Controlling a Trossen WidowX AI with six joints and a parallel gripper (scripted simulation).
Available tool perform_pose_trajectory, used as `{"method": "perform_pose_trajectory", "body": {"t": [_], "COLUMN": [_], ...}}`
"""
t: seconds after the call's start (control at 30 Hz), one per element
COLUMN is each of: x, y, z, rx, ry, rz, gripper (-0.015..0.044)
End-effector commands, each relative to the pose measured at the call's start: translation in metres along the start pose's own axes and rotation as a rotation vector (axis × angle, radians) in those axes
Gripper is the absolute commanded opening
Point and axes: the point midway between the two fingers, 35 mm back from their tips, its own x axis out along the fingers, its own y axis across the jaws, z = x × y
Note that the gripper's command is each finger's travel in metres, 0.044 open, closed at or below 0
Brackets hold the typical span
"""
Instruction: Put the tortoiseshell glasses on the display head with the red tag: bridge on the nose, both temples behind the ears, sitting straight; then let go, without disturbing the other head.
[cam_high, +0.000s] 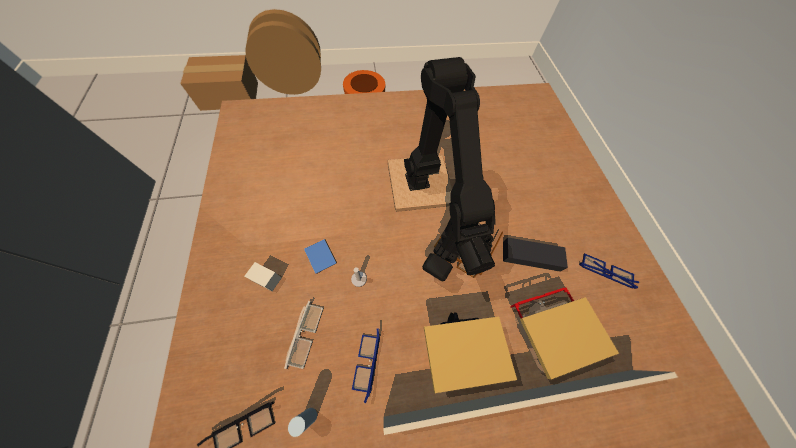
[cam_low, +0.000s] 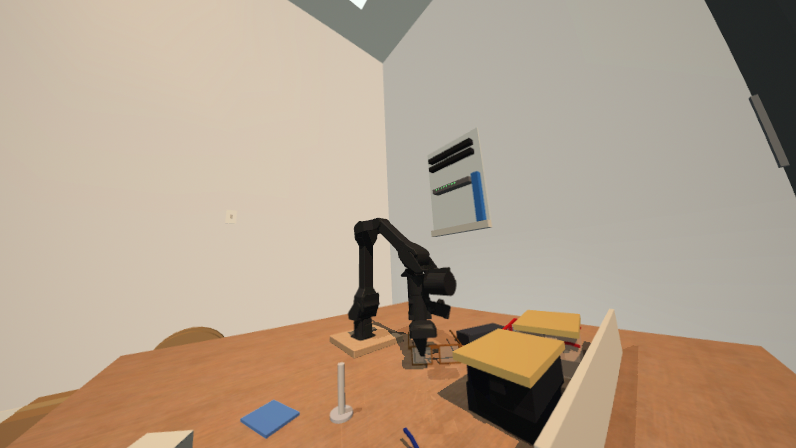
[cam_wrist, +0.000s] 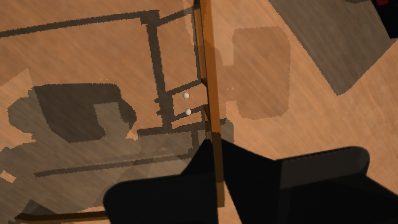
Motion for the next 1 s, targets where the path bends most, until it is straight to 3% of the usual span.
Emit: {"method": "perform_pose_trajectory", "body": {"t": [0.0, 0.63, 0.97], "x": [-0.003, -0.095, -0.1], "y": [0.0, -0.001, 0.004], "z": [0.0, -0.001, 0.003], "rx": [0.0, 0.006, 0.117], "ry": [0.0, 0.005, 0.017], "rz": [0.0, 0.002, -0.019], "gripper": [0.0, 0.0, 0.0]}}
